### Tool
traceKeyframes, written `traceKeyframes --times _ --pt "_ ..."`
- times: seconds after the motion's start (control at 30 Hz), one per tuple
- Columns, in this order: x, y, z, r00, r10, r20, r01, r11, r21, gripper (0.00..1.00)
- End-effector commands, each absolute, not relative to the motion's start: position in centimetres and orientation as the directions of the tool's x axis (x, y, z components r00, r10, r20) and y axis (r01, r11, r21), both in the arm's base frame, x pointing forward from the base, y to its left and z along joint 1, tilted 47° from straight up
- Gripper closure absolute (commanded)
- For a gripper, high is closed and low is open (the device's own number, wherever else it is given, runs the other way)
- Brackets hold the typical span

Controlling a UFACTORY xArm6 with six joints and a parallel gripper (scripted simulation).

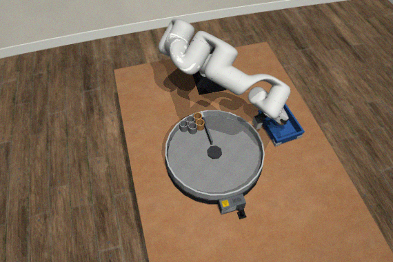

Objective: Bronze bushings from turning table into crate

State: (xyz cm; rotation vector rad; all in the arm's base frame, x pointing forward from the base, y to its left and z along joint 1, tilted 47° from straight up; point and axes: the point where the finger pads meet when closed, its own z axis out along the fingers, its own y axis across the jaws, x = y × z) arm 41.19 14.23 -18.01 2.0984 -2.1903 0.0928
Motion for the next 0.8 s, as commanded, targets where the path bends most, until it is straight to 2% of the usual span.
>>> traceKeyframes --times 0.0,0.77 --pt "41.3 13.8 -18.5 -0.04 -0.992 0.117 -0.999 0.043 0.027 1.0" --pt "41.2 12.2 -19.9 -0.04 -0.992 0.117 -0.999 0.043 0.027 1.0"
